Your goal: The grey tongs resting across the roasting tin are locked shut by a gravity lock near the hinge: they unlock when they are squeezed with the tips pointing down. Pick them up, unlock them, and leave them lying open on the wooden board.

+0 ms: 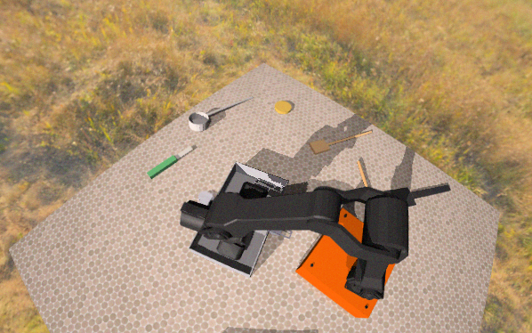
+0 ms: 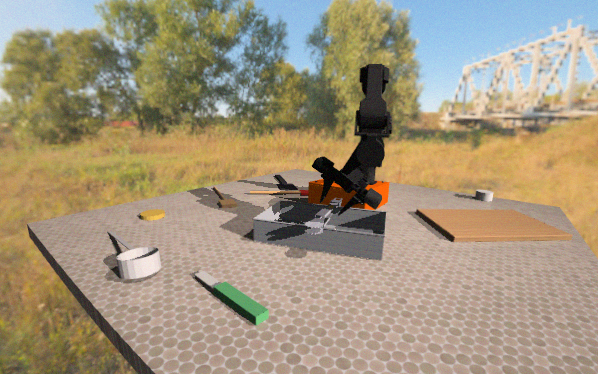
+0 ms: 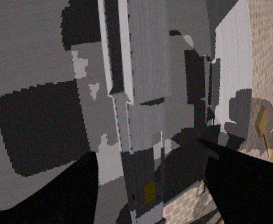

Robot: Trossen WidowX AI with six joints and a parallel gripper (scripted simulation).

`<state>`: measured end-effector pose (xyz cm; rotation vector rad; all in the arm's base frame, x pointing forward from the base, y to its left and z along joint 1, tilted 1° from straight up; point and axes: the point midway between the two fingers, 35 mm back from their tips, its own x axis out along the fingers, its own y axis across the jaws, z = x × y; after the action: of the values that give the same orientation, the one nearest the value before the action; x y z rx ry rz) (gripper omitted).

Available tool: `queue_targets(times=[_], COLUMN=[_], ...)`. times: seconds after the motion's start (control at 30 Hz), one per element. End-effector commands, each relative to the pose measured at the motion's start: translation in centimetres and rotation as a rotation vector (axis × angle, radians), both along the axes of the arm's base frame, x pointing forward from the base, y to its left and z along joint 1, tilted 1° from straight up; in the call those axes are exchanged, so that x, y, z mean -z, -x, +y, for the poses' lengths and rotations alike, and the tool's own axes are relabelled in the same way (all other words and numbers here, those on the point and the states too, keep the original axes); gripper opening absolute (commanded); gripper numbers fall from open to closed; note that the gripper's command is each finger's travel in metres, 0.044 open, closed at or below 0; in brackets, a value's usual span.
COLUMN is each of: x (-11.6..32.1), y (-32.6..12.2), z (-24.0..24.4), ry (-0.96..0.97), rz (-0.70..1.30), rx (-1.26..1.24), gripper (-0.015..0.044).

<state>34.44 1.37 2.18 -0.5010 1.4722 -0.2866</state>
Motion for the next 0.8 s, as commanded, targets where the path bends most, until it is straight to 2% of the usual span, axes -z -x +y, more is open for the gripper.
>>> queue_targets(times=[0.0,0.77], x=[1.0,3.9], y=[0.1,0.1], z=[-0.5,-2.3], ry=[0.009,0.011], rz=[0.014,0.014], rx=[-0.002,-0.002], gripper=[0.026,0.026])
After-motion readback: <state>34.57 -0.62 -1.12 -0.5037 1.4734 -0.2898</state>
